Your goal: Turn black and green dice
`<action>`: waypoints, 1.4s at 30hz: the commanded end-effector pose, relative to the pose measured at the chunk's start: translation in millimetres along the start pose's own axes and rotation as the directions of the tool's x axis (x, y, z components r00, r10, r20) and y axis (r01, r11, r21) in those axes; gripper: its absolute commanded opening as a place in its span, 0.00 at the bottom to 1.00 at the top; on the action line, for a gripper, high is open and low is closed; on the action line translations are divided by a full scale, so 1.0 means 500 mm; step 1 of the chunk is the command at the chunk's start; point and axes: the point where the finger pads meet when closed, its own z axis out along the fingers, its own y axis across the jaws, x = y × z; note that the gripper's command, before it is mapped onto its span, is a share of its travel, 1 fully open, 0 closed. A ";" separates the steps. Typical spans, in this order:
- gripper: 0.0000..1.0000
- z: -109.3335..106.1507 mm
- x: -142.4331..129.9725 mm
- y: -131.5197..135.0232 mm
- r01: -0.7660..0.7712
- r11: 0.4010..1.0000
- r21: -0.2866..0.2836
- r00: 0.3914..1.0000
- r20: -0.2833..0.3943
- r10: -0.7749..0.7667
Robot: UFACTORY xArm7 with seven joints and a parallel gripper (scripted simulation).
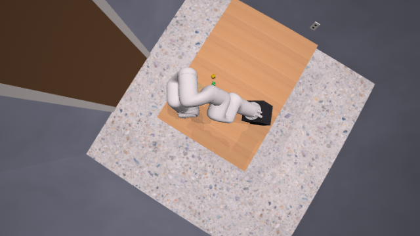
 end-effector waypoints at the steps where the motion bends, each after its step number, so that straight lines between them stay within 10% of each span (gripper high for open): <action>1: 0.47 0.007 0.001 0.002 0.000 1.000 -0.025 1.000 -0.010 -0.001; 42: 0.47 0.064 0.001 0.002 0.000 1.000 -0.025 1.000 -0.010 0.000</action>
